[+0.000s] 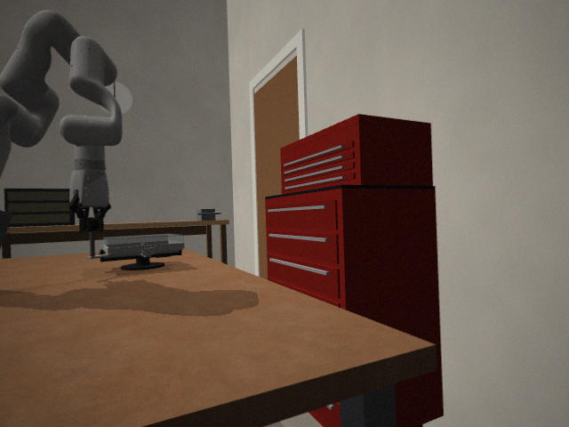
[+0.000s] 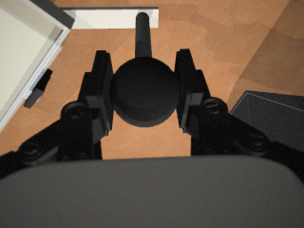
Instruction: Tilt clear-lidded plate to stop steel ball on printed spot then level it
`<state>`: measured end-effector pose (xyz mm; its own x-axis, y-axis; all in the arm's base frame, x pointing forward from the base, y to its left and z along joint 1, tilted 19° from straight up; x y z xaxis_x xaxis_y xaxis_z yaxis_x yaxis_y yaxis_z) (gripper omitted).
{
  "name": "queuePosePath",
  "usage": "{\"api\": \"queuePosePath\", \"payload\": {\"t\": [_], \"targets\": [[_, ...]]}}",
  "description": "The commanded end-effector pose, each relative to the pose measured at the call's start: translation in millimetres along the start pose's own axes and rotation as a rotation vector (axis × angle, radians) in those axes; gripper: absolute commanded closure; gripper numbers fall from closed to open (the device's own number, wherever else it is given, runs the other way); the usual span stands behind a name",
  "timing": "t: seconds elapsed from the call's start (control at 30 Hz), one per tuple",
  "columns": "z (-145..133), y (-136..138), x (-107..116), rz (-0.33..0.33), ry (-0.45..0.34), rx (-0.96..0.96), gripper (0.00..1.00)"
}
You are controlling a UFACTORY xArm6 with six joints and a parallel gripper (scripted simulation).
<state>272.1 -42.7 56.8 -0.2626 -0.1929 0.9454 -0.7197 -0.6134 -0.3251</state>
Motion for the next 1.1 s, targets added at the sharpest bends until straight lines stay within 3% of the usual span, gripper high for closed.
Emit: {"api": "queuePosePath", "payload": {"t": [0.0,1.07], "targets": [[4.1,-0.6,0.2,0.002,0.004,0.000,1.00],[1.0,0.5,-1.7,0.002,0.004,0.000,1.00]]}}
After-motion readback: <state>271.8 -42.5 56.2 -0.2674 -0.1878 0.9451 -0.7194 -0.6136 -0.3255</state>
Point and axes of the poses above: the point where the finger pads meet when closed, its own x axis back along the fingers, its own y axis across the jaws, z = x × y, the point moved 5 cm from there along x, back along the fingers, and after that the axes turned 5 degrees about -x, right-handed, at the moved point
